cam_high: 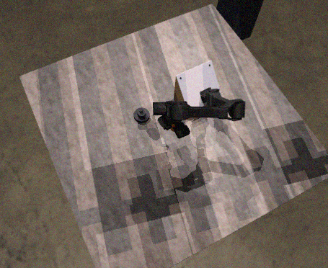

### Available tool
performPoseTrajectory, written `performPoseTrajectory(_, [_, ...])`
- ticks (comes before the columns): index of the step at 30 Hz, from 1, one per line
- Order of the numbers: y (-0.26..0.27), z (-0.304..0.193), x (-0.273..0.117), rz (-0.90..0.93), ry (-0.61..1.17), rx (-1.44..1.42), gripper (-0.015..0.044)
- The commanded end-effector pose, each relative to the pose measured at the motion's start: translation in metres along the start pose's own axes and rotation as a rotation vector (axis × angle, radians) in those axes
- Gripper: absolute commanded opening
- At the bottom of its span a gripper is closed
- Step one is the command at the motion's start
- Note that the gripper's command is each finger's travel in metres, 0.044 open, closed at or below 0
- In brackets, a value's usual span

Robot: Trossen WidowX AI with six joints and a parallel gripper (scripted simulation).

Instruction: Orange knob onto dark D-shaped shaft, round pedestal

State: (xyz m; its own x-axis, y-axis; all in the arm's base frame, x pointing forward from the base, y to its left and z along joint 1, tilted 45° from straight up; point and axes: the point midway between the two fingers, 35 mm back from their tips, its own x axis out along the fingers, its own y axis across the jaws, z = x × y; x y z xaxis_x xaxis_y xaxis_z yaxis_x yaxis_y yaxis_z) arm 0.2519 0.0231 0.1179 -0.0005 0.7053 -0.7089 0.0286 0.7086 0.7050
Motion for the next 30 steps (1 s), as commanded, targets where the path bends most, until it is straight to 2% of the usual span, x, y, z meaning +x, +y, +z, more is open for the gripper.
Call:
performPoseTrajectory(1, [-0.004, 0.006, -0.005, -0.006, -0.007, -0.009, 0.0000])
performPoseTrajectory(30, [-0.077, 0.053, 0.006, -0.016, -0.007, 0.013, 0.0000])
